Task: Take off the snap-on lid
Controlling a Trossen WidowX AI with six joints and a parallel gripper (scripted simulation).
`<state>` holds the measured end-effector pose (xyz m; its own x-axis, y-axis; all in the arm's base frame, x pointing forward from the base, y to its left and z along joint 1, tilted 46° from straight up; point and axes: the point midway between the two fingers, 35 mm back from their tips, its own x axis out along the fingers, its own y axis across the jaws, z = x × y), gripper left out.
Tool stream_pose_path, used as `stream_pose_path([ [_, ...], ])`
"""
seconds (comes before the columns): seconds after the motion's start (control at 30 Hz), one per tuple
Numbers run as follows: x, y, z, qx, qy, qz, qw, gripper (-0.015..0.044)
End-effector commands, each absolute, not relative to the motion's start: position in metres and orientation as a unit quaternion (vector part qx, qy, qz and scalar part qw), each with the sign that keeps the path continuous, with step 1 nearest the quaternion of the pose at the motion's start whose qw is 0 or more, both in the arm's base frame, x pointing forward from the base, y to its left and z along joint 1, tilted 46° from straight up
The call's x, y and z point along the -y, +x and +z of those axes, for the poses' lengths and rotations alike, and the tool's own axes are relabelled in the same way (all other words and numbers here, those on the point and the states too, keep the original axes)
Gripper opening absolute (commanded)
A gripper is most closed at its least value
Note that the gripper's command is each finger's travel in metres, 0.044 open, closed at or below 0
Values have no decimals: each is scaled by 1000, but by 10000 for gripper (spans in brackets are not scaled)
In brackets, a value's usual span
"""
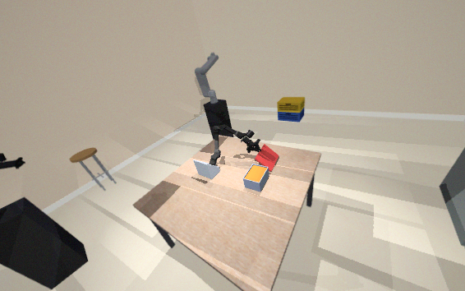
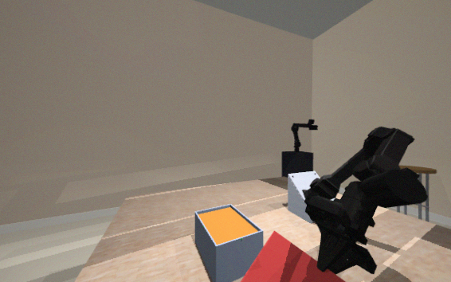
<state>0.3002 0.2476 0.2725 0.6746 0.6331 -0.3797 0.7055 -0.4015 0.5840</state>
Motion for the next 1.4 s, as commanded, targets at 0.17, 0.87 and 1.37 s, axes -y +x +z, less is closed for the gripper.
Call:
stream_pose_path([
  [0.17, -253, 300, 263, -400, 837, -55, 370, 0],
  [0.87, -264, 298, 252, -400, 837, -55, 370, 0],
  [1.37, -273, 296, 244, -400, 837, -55, 369, 0],
])
